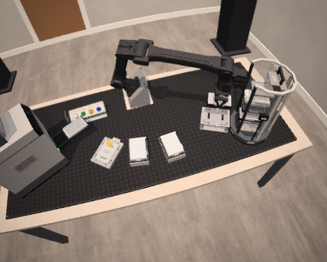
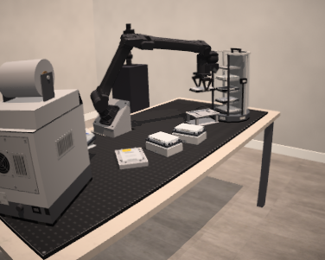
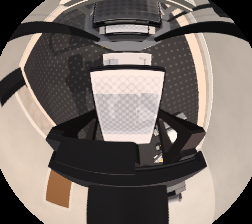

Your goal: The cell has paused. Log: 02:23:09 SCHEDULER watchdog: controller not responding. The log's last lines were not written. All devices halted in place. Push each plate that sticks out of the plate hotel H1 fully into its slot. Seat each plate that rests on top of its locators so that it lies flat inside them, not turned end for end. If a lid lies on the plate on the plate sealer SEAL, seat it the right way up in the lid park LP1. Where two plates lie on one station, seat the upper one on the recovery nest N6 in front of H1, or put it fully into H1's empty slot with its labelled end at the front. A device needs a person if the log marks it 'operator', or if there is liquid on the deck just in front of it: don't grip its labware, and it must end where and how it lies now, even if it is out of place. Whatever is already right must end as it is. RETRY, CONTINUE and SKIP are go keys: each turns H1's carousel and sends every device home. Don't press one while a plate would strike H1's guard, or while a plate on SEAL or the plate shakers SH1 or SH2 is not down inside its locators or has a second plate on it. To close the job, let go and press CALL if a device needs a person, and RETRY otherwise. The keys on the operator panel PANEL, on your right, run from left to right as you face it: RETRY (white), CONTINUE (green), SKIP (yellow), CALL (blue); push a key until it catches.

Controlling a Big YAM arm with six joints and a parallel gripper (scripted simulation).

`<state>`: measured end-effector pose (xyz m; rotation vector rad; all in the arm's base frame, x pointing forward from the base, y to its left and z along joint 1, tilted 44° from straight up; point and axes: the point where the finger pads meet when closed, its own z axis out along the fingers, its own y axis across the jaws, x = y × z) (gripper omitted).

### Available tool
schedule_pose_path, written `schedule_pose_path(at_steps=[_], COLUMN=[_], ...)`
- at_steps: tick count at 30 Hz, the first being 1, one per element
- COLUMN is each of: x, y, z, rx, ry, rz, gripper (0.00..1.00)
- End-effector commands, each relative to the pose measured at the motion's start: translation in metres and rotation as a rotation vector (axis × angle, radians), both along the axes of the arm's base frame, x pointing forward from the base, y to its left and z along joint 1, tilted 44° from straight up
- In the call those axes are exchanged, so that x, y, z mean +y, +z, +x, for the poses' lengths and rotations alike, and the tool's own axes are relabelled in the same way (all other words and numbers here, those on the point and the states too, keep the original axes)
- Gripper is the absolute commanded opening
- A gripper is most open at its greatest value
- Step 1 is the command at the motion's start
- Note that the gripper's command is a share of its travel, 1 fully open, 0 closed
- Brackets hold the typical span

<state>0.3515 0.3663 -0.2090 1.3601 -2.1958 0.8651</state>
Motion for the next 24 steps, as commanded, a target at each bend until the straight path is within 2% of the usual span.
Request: schedule_pose_path(at_steps=[1,24], x=[-0.013,-0.028], y=[-0.013,-0.028], z=[0.003,0.002], rx=[0.011,0.012], ry=[-0.009,-0.008], rz=[-0.008,-0.008], gripper=[0.84,0.84])
